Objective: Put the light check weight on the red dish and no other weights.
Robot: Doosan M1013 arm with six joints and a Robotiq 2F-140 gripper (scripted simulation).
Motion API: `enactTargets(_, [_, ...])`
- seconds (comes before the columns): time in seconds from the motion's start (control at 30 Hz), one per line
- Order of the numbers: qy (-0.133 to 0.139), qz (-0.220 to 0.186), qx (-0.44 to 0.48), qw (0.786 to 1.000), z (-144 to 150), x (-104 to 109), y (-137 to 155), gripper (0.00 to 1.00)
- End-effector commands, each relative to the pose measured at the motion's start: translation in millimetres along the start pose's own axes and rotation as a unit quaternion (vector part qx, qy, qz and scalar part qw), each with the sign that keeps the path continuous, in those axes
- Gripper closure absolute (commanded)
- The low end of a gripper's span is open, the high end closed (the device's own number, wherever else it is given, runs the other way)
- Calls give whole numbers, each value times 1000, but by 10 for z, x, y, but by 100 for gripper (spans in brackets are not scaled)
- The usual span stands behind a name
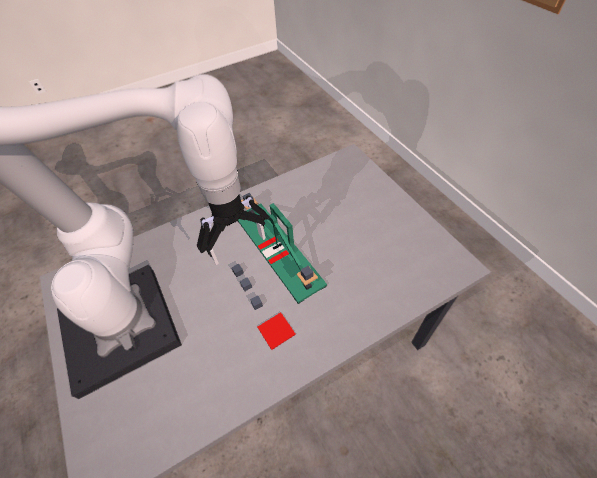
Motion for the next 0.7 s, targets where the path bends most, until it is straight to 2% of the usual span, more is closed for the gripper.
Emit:
enactTargets(0.0, [0,0,0,1000,0,0,-32,0])
enactTargets(0.27, [0,0,0,1000,0,0,-229,0])
enactTargets(0.67, [0,0,0,1000,0,0,-735,0])
Point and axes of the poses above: the point where the finger pads meet when closed, its own x axis back along the fingers, its own z axis across the jaws, y = z × x, the point moved 4 cm from there along x, back along the fingers
